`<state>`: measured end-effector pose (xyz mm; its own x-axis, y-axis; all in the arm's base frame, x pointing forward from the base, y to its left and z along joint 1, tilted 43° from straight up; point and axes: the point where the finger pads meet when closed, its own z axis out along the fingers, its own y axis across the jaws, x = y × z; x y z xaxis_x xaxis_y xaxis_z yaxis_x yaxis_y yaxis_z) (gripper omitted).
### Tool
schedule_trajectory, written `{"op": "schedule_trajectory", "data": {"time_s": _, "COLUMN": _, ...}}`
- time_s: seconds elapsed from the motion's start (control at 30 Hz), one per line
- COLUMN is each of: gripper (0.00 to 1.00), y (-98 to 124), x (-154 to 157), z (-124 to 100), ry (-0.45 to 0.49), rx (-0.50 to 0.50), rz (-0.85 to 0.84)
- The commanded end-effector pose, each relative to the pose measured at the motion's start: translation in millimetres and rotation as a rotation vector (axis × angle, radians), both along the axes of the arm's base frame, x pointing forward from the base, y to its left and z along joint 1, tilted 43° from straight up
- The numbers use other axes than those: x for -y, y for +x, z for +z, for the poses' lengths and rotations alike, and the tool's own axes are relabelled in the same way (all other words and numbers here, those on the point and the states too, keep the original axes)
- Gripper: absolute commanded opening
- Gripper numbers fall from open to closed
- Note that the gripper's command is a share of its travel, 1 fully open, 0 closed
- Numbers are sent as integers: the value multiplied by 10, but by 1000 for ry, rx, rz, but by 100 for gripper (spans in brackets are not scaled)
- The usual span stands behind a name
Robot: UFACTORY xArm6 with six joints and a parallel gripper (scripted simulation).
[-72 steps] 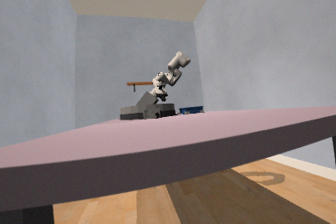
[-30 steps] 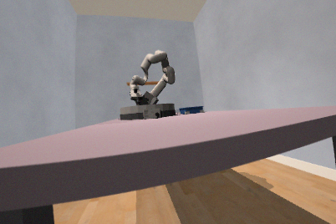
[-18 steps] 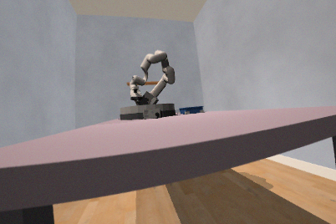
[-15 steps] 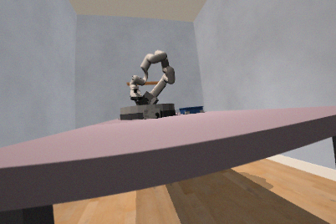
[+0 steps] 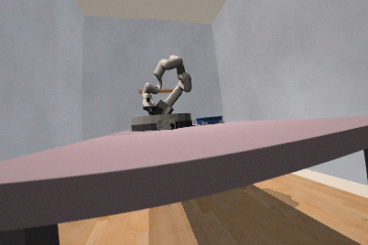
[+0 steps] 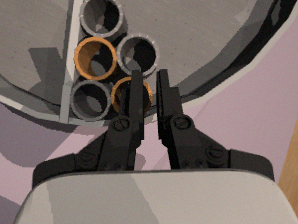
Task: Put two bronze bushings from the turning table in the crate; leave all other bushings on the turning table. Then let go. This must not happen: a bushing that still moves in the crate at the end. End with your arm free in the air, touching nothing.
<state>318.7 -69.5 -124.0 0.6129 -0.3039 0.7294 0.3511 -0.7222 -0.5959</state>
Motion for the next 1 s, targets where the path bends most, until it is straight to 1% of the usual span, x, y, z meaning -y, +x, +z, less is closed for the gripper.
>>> {"op": "schedule_trajectory", "data": {"time_s": 0.0, "gripper": 10, "y": 30, "x": -107, "z": -119, "ry": -1, "rx": 1, "rz": -1}}
{"op": "schedule_trajectory", "data": {"time_s": 0.5, "gripper": 10, "y": 33, "x": -121, "z": -134, "ry": -1, "rx": 1, "rz": -1}}
{"op": "schedule_trajectory", "data": {"time_s": 0.97, "gripper": 10, "y": 51, "x": -203, "z": -221, "ry": -1, "rx": 1, "rz": -1}}
